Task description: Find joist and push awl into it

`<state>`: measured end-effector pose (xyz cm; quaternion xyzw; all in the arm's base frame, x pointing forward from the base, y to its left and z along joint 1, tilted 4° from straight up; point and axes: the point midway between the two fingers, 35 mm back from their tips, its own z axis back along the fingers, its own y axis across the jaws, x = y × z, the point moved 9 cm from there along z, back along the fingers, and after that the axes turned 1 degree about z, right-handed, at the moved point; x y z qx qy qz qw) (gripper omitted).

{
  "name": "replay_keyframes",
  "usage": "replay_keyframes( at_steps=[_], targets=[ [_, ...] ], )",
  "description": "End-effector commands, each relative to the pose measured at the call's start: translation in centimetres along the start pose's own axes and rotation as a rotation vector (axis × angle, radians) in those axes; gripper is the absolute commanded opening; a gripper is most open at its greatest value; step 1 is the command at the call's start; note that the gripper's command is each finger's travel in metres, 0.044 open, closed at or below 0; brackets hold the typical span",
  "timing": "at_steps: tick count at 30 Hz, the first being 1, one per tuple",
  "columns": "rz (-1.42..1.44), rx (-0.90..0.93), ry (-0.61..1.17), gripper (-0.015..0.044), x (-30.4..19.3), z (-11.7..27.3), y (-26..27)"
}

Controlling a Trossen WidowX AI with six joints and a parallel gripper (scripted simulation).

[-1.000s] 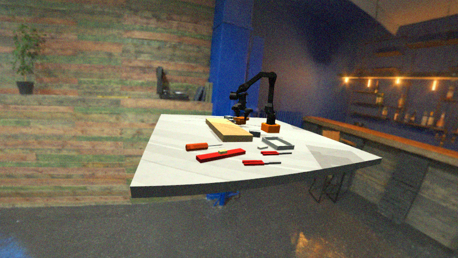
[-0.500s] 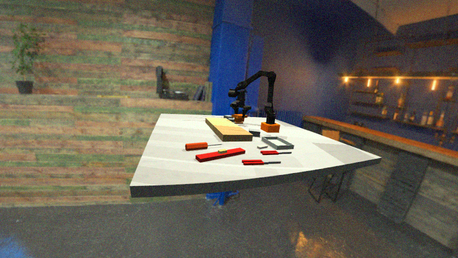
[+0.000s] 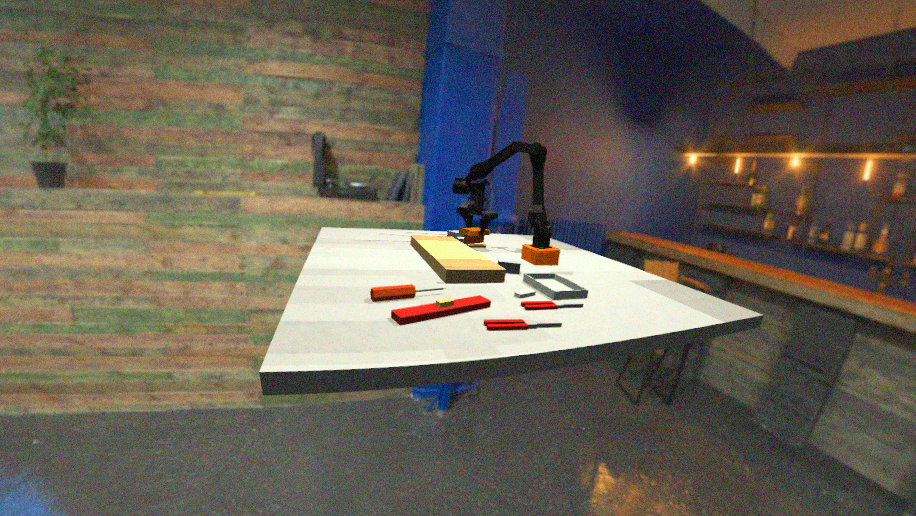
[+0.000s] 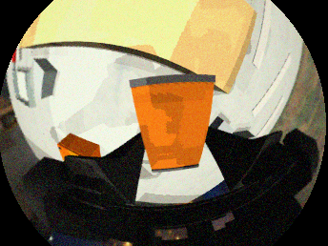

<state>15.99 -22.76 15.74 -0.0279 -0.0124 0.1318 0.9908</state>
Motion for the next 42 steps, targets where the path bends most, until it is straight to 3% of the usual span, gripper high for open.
replay_keyframes(
  at_steps=[1,42],
  targets=[
    [0.004,-0.023,0.006,0.0000,0.0,0.0,0.2],
    [-0.012,-0.233,0.007,0.0000,0.2,-0.3,3.0]
  ],
)
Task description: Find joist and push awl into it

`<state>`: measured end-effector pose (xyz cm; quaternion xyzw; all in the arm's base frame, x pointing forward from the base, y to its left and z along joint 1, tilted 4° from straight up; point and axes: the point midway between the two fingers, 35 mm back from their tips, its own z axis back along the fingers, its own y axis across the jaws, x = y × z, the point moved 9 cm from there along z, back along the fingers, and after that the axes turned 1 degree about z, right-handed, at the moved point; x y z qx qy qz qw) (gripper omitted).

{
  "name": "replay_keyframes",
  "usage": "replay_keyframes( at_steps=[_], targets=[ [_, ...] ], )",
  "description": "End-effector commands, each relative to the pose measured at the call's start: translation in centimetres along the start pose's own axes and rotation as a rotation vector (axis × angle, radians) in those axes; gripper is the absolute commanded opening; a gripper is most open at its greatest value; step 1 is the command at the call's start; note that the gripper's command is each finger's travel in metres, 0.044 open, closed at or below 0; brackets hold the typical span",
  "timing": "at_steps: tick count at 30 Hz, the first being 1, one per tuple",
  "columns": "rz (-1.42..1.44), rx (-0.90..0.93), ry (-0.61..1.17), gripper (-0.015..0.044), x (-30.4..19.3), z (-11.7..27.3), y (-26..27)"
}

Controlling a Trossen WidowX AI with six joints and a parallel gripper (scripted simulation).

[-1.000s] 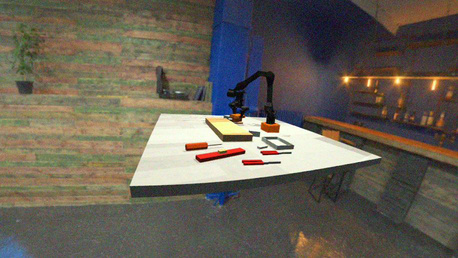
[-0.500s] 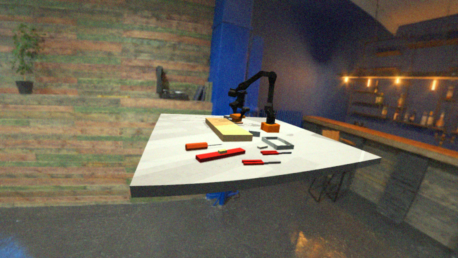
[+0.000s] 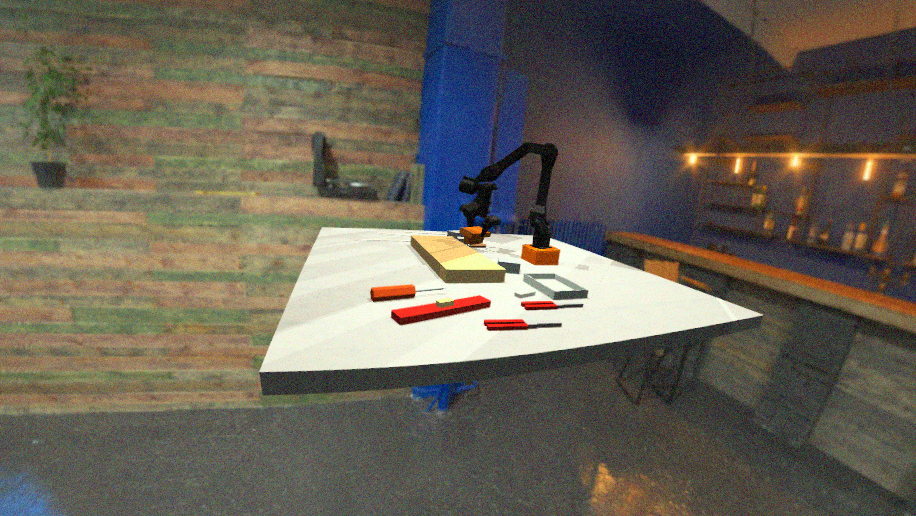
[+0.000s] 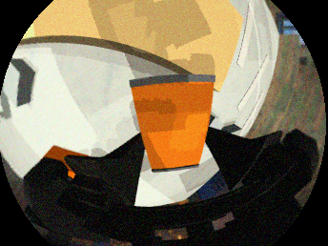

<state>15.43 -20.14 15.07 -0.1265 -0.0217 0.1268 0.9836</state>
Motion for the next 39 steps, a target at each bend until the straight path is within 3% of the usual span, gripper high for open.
replay_keyframes(
  at_steps=[1,39],
  targets=[
    [-0.007,-0.039,-0.001,0.0000,0.0,0.3,0.3],
    [-0.016,-0.236,0.007,0.0000,0.2,-0.2,2.6]
  ],
)
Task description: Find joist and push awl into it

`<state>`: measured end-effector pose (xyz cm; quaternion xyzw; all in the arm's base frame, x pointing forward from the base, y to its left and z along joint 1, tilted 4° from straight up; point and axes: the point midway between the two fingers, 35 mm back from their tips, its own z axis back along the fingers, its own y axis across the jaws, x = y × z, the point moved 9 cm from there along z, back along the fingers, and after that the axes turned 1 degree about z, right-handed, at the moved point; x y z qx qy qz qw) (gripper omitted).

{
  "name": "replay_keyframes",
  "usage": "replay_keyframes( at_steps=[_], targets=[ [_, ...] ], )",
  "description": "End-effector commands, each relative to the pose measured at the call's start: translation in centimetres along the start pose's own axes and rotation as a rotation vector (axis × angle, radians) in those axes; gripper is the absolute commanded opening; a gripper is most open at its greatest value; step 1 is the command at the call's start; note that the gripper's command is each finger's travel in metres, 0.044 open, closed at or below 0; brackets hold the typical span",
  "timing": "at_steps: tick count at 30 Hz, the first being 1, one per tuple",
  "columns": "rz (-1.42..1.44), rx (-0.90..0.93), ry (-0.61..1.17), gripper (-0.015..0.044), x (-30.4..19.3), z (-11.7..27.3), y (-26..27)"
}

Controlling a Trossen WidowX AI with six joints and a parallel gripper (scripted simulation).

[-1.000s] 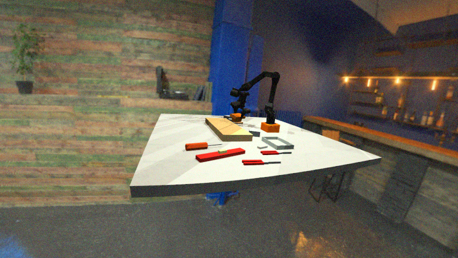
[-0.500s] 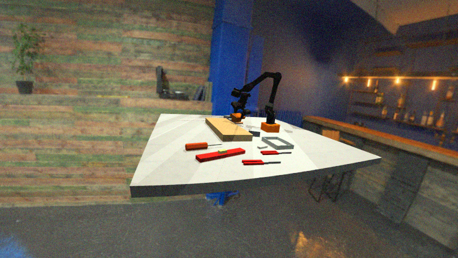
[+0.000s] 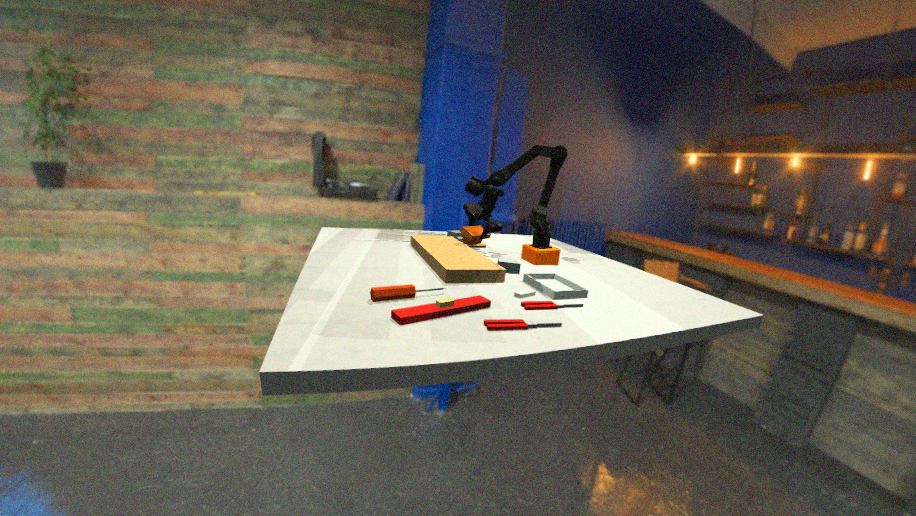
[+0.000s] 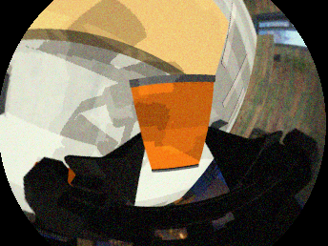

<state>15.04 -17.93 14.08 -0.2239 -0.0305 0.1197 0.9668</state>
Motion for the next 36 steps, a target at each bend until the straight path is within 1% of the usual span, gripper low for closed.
replay_keyframes(
  at_steps=[1,36],
  targets=[
    [-0.009,-0.043,-0.001,0.0000,0.0,0.3,0.2],
    [-0.024,-0.228,0.000,0.0000,0.1,-0.1,2.3]
  ],
)
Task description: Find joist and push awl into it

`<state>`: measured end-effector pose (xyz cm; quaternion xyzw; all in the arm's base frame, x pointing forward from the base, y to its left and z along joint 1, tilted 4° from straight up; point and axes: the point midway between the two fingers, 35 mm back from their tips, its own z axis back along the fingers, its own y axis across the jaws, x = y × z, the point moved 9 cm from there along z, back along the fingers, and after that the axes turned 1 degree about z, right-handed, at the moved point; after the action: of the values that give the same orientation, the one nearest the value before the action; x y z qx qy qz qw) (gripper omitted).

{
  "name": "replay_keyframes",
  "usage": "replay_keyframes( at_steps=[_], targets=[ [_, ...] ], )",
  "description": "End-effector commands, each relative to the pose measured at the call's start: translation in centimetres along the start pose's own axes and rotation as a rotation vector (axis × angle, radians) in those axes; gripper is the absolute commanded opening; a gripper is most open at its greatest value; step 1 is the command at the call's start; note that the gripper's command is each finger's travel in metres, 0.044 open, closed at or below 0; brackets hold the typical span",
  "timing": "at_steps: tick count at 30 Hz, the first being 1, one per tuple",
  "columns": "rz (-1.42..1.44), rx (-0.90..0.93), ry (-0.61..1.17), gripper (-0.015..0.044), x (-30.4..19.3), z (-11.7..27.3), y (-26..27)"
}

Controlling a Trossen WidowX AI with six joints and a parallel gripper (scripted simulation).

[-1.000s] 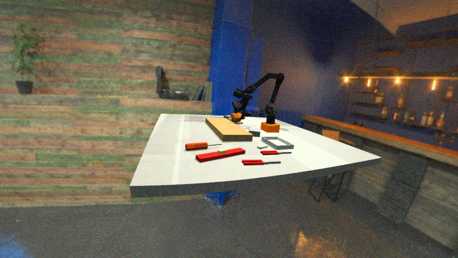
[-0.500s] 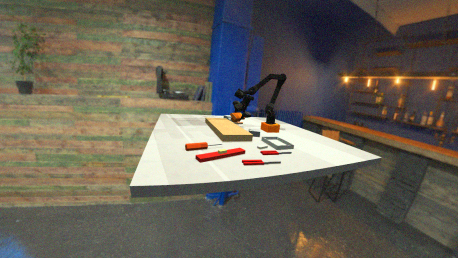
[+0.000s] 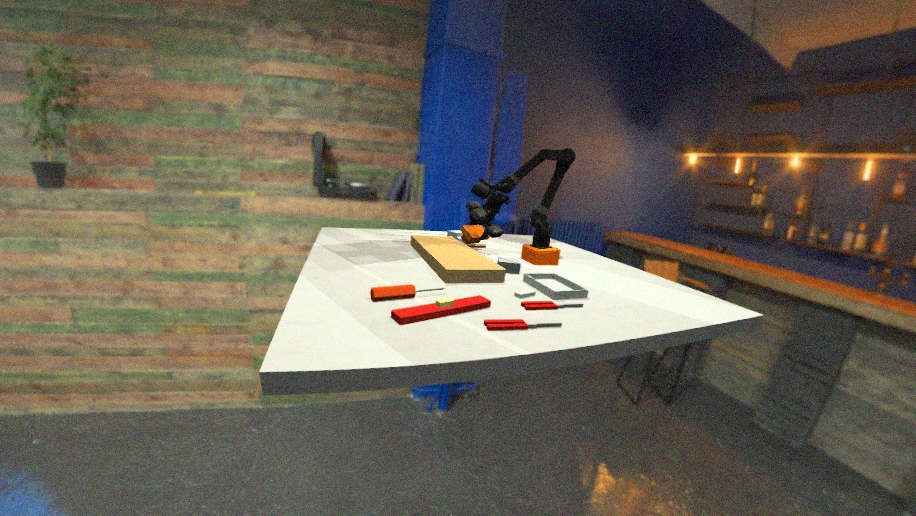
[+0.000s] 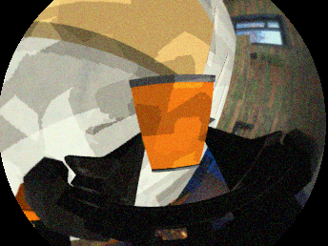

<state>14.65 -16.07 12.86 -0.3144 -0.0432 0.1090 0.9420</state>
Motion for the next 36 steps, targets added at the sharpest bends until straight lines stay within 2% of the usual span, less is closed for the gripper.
replay_keyframes(
  at_steps=[1,36],
  targets=[
    [-0.009,-0.044,0.000,0.0000,0.1,0.1,0.1],
    [-0.027,-0.249,0.002,0.0000,0.1,-0.1,2.6]
  ],
)
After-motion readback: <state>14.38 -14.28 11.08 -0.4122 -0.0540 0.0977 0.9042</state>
